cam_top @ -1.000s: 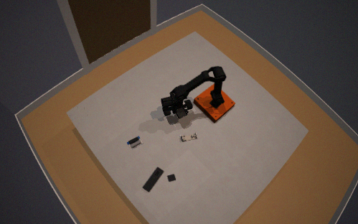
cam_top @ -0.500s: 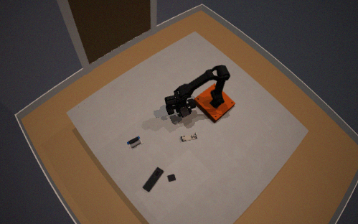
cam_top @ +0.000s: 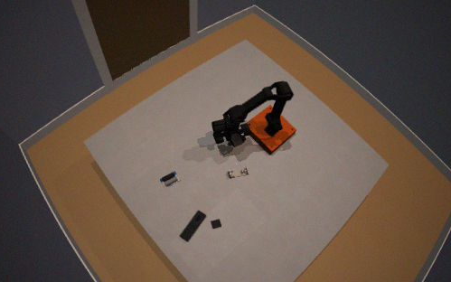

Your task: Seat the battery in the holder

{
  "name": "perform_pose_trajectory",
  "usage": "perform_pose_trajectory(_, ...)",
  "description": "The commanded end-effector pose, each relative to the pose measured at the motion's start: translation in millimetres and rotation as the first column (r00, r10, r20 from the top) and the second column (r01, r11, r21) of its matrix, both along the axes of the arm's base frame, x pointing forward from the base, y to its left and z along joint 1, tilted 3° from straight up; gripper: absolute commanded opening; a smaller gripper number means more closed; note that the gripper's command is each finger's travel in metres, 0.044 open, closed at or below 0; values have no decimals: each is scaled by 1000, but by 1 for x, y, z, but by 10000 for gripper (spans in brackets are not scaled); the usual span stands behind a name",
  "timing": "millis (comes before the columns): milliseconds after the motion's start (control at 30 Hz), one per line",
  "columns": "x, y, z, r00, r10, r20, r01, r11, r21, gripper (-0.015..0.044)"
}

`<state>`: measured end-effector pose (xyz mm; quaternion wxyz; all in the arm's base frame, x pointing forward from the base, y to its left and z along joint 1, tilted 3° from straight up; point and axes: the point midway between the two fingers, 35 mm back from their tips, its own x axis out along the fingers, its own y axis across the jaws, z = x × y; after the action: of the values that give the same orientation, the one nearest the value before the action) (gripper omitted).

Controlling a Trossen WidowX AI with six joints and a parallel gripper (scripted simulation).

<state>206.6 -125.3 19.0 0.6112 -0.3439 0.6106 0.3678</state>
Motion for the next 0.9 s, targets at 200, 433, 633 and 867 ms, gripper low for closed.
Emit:
perform_pose_trajectory(200,3,-3,36,1000,2,5,-2,1000,-2,0)
perform_pose_trajectory(433,0,-2,82,1000,6,10,-6,1000,-3,0)
perform_pose_trajectory(633,0,-2,82,1000,6,10,-6,1000,-3,0)
perform_pose_trajectory(867,0,-2,78,1000,-16,1,16,1000,-1,26)
